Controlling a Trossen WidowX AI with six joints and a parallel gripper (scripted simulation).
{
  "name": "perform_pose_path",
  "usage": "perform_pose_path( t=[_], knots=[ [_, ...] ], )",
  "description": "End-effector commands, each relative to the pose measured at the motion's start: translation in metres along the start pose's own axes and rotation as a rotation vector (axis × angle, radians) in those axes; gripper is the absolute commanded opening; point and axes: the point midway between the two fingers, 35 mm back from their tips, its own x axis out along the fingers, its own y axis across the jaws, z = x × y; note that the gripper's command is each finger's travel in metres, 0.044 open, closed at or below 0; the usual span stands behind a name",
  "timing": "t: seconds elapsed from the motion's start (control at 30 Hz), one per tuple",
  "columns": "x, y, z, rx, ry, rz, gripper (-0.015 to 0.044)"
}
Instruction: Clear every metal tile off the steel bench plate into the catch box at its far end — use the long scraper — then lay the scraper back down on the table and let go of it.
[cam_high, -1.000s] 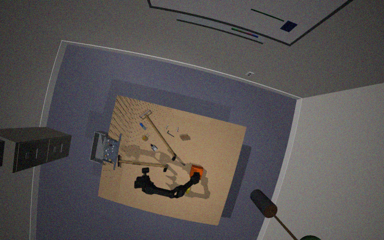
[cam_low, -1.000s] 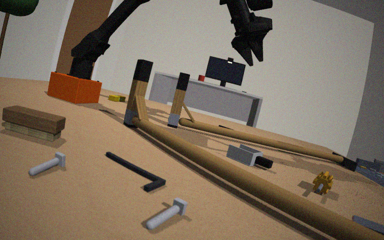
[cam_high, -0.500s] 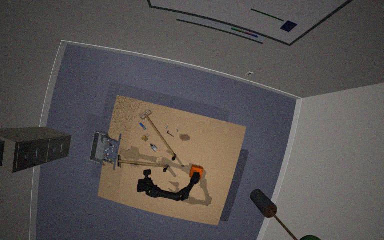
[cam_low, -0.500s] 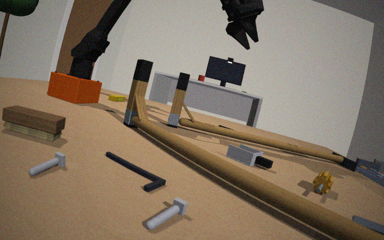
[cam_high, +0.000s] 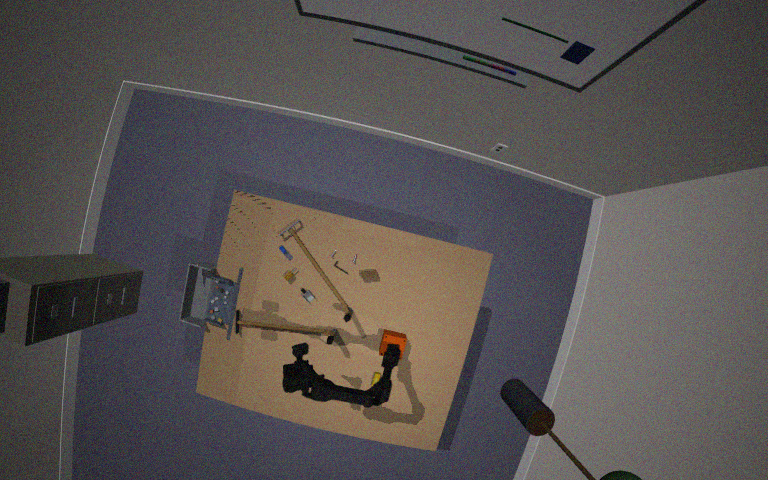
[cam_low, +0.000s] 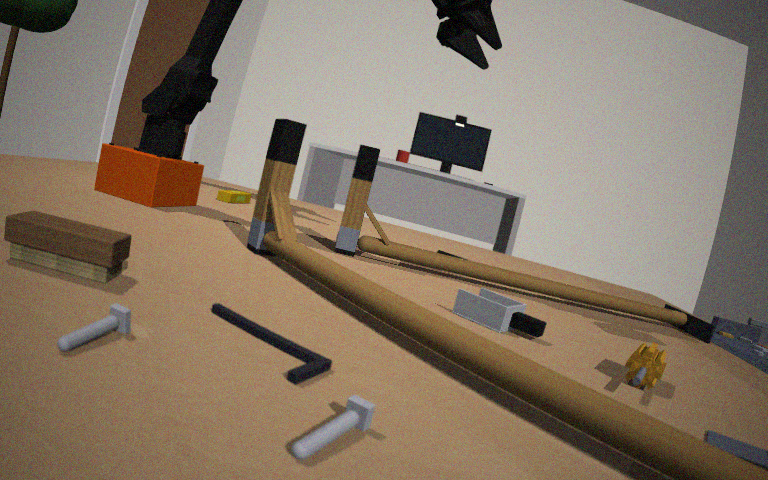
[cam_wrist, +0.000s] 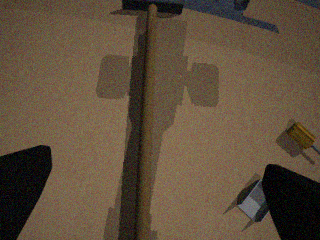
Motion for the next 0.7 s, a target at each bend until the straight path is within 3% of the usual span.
perform_pose_path(
  t=[0.0, 0.67],
  knots=[
    [-0.015, -0.001, 0.000, 0.010, -0.038, -0.004, 0.0440],
    [-0.074, -0.004, -0.010, 0.035, -0.188, -0.030, 0.0440]
  ],
)
